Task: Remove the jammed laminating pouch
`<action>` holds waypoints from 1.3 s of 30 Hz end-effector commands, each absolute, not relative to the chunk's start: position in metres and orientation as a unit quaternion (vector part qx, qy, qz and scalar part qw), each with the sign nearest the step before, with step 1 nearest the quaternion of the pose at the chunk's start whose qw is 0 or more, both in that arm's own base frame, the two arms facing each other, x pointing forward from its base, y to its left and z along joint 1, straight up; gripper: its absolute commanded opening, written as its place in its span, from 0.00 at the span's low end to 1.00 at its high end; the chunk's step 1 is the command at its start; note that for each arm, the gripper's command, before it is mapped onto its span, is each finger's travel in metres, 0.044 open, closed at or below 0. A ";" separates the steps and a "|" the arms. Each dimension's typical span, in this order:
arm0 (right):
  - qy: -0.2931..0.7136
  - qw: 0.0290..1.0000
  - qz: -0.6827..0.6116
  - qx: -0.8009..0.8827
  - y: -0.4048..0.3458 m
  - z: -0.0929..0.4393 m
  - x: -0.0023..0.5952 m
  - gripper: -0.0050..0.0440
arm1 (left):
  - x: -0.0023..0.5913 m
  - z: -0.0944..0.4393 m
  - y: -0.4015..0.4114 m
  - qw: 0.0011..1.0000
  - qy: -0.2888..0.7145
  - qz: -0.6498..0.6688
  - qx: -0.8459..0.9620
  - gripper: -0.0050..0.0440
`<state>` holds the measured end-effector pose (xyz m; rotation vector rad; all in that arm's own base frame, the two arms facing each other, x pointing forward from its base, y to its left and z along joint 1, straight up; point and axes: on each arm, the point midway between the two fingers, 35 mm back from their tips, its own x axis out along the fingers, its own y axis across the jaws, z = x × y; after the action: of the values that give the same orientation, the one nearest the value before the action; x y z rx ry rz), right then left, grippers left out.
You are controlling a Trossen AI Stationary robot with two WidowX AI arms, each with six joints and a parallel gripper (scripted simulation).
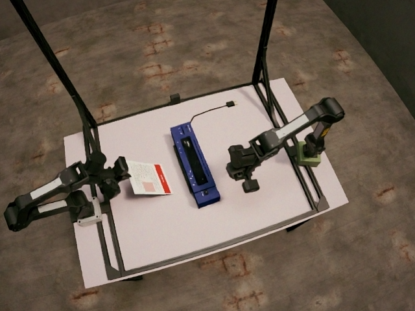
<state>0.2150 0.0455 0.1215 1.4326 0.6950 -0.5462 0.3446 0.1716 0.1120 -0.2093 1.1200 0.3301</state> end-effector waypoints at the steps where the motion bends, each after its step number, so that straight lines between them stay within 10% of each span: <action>1: 0.304 0.667 -0.237 0.638 0.046 0.127 0.217 0.00 | 0.343 0.123 0.172 0.836 0.517 0.157 -0.096 0.00; 39: 0.306 0.667 -0.238 0.636 0.044 0.040 0.197 0.00 | 0.346 0.121 0.173 0.836 0.518 0.157 -0.096 0.00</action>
<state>0.1953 0.0429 0.0382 1.4306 0.6974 -0.5452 0.3442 0.1714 0.1116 -0.2100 1.1224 0.3297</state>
